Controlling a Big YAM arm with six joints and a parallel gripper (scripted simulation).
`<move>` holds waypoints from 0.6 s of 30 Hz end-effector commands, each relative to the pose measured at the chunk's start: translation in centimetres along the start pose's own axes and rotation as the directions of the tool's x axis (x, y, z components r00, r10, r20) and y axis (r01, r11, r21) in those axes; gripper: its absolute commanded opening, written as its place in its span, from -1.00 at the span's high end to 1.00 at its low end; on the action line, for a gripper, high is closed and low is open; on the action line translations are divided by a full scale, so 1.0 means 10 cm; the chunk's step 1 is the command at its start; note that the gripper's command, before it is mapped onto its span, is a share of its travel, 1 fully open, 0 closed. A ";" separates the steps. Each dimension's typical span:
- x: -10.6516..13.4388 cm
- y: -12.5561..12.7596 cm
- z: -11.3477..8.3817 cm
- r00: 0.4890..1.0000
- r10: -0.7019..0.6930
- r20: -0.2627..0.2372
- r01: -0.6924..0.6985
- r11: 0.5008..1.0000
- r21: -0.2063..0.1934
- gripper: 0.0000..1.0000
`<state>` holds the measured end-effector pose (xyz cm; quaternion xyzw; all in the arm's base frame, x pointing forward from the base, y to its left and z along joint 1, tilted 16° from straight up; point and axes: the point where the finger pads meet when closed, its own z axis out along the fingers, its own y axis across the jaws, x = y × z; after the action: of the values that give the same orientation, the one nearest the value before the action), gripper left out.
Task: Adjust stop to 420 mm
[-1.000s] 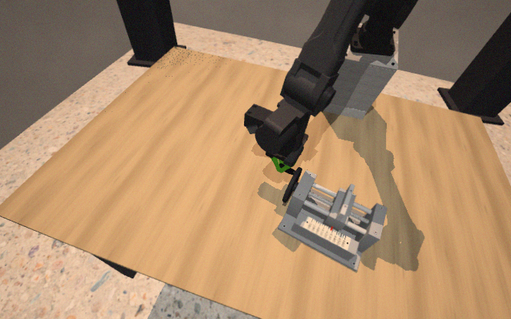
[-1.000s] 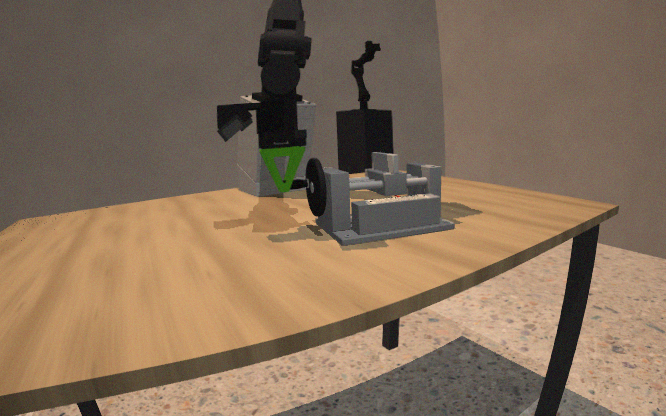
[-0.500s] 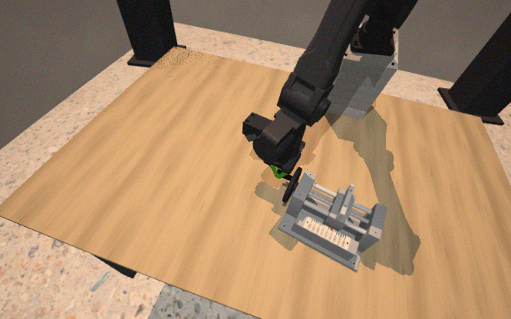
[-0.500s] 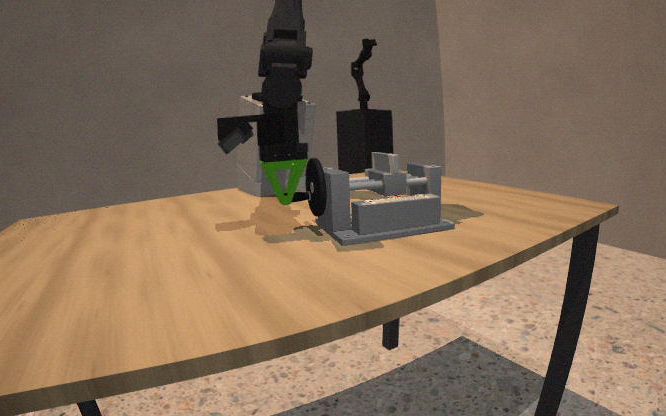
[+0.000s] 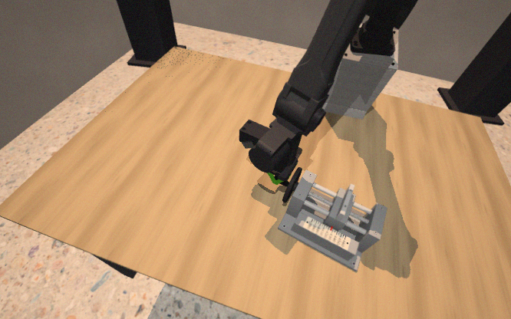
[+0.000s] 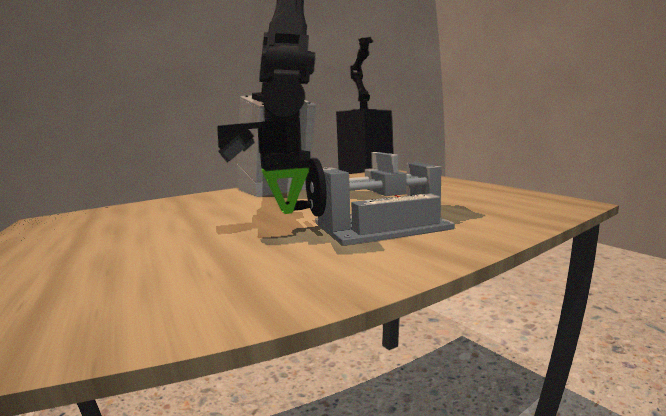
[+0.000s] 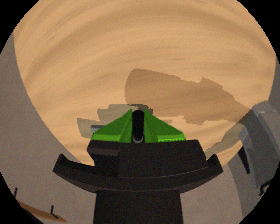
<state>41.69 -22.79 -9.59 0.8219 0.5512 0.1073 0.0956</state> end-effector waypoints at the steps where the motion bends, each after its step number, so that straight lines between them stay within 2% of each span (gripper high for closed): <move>1: 0.05 0.09 0.05 1.000 -0.001 0.002 0.001 1.000 0.005 0.87; 9: 0.05 0.26 0.08 1.000 -0.001 0.002 0.001 1.000 0.004 0.87; 15: 0.05 0.31 0.09 1.000 -0.002 0.003 0.002 1.000 -0.007 0.87; 18: 0.05 0.29 0.08 1.000 -0.001 0.002 0.001 1.000 0.003 0.87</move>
<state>43.05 -23.33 -9.59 0.8226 0.5513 0.1050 0.0917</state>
